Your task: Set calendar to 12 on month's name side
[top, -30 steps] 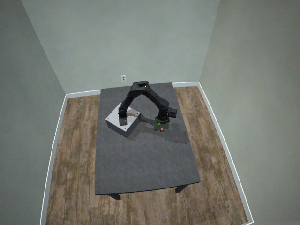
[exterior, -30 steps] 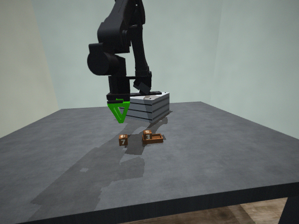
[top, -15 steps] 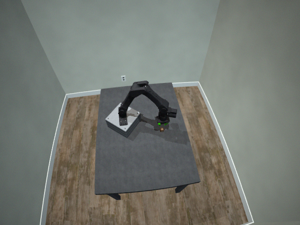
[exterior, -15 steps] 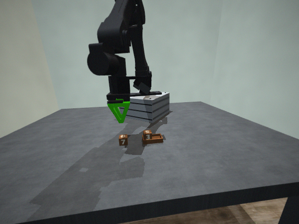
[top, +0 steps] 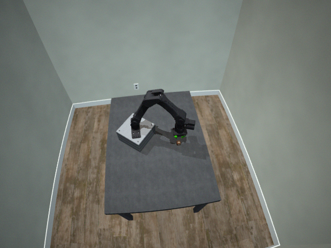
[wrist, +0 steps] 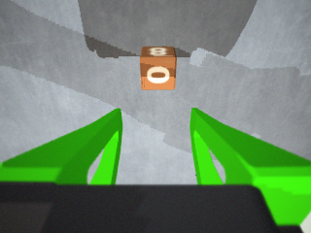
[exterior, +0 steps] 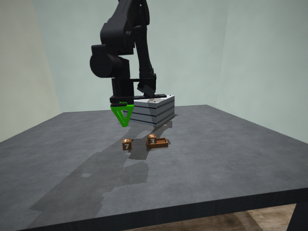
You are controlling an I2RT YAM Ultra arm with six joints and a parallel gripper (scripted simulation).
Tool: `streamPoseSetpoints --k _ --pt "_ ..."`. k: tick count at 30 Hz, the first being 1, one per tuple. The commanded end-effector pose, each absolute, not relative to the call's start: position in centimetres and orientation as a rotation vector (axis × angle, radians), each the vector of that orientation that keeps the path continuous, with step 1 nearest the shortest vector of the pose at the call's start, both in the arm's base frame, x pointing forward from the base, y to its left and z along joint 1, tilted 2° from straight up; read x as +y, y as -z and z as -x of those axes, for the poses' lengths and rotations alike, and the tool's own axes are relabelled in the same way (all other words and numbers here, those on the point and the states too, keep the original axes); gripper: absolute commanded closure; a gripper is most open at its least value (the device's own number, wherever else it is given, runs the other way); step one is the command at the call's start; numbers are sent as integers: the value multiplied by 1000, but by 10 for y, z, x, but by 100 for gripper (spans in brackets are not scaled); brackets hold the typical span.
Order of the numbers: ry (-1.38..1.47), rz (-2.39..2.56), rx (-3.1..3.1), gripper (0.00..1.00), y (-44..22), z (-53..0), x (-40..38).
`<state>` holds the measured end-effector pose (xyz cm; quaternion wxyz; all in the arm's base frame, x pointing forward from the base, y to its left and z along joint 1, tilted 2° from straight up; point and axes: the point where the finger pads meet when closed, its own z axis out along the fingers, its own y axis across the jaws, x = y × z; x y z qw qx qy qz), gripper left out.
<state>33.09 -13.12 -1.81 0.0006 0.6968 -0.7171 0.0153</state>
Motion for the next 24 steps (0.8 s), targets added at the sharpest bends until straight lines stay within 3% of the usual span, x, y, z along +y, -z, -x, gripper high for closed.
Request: streamPoseSetpoints --k 1,24 --pt "-64 -2195 -2258 55 15 -334 -132" --pt "-63 -2194 -2258 55 31 -335 -132"
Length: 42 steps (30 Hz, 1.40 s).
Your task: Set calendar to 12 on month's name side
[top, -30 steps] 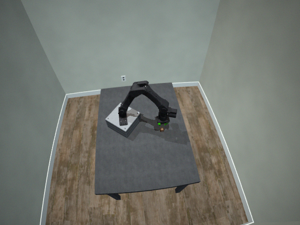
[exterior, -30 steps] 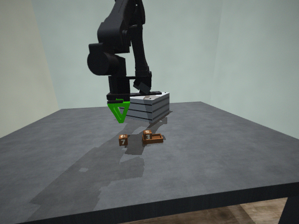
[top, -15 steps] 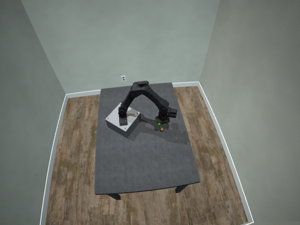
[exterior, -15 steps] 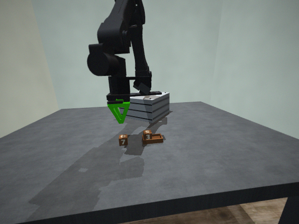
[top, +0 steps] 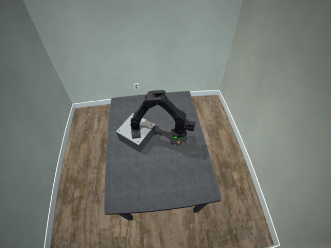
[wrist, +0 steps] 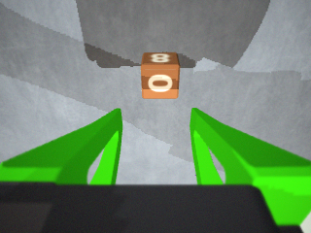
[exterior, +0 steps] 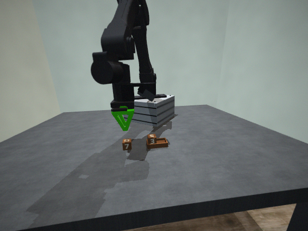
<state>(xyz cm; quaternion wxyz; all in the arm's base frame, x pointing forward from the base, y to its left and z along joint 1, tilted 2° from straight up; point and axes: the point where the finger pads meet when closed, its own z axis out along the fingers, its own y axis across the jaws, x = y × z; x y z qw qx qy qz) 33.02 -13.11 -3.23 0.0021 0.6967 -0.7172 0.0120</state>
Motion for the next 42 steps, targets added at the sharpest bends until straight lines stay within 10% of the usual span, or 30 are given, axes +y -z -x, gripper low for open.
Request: streamPoseSetpoints --k 1,42 --pt "-63 -2194 -2258 55 32 -335 -132" --pt "-63 -2194 -2258 55 67 -336 -133"
